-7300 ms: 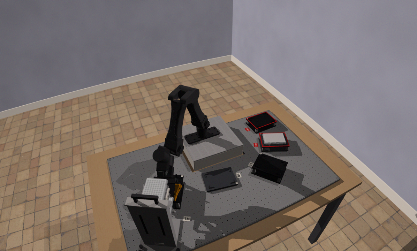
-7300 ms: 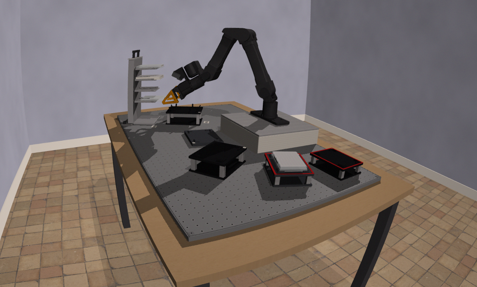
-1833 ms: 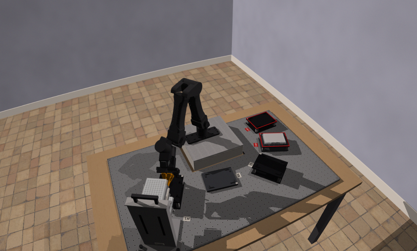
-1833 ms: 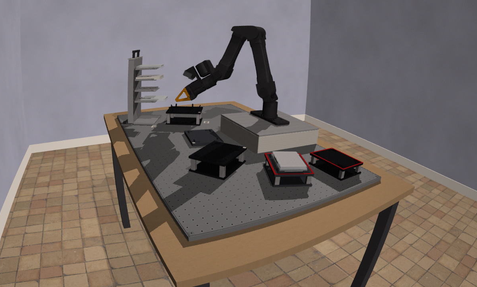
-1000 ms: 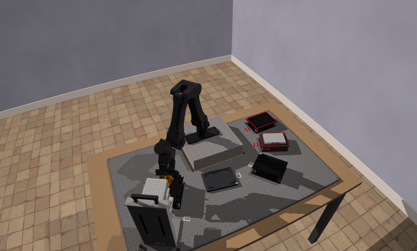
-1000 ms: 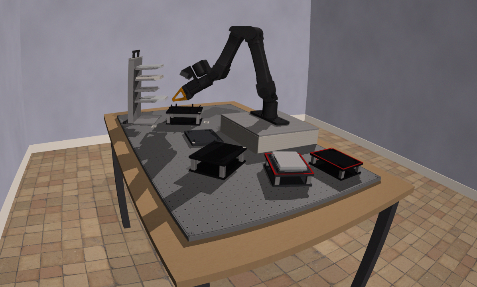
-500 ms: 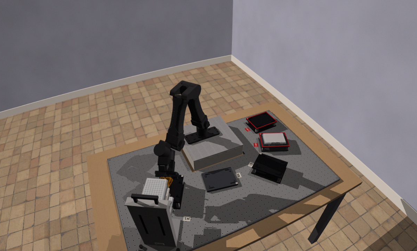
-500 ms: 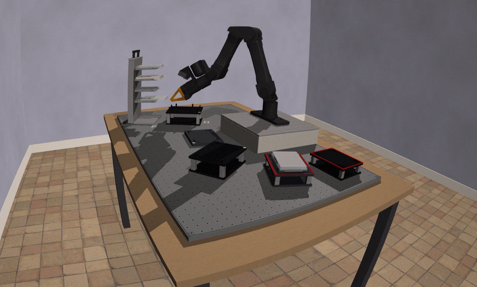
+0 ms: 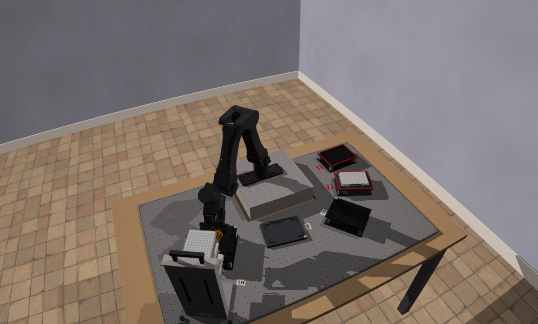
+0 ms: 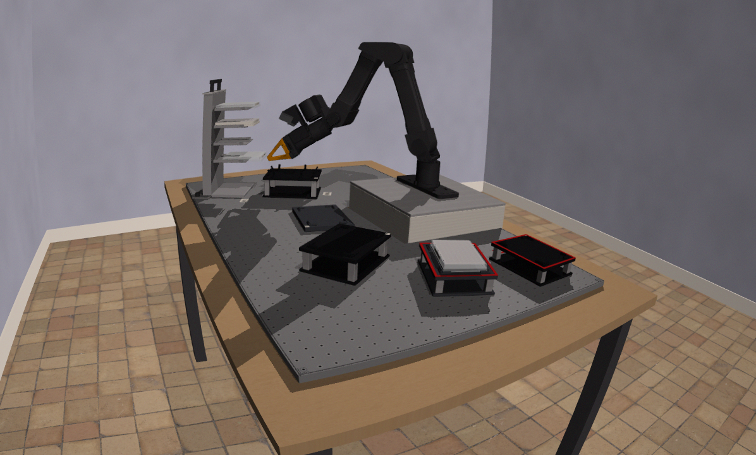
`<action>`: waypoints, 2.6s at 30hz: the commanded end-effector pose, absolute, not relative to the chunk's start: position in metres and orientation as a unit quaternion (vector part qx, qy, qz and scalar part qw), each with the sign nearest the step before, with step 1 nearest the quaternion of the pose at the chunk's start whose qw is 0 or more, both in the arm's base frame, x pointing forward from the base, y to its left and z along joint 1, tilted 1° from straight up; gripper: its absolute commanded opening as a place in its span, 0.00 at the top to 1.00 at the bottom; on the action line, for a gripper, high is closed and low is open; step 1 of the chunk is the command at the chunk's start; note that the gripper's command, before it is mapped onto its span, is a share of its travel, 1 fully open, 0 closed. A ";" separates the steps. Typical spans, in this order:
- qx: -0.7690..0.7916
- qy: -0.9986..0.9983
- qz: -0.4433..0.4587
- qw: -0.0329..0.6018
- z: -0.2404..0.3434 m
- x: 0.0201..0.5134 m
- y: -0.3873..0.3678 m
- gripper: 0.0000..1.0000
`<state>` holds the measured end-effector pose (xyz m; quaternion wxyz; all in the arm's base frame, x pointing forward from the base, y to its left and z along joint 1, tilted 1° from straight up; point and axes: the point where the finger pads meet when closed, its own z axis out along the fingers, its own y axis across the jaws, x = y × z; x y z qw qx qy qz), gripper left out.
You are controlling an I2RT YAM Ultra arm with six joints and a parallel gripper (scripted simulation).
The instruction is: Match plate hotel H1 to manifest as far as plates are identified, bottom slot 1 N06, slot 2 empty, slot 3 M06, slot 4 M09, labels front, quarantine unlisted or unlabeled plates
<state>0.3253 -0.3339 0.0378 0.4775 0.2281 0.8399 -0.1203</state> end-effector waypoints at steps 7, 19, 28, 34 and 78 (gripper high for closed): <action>0.225 0.834 -0.127 0.488 0.047 0.339 -0.345 1.00; 0.221 0.831 -0.129 0.493 0.052 0.347 -0.348 1.00; 0.223 0.832 -0.128 0.492 0.049 0.350 -0.351 1.00; 0.224 0.832 -0.128 0.491 0.048 0.353 -0.353 1.00; 0.222 0.831 -0.131 0.494 0.050 0.373 -0.363 1.00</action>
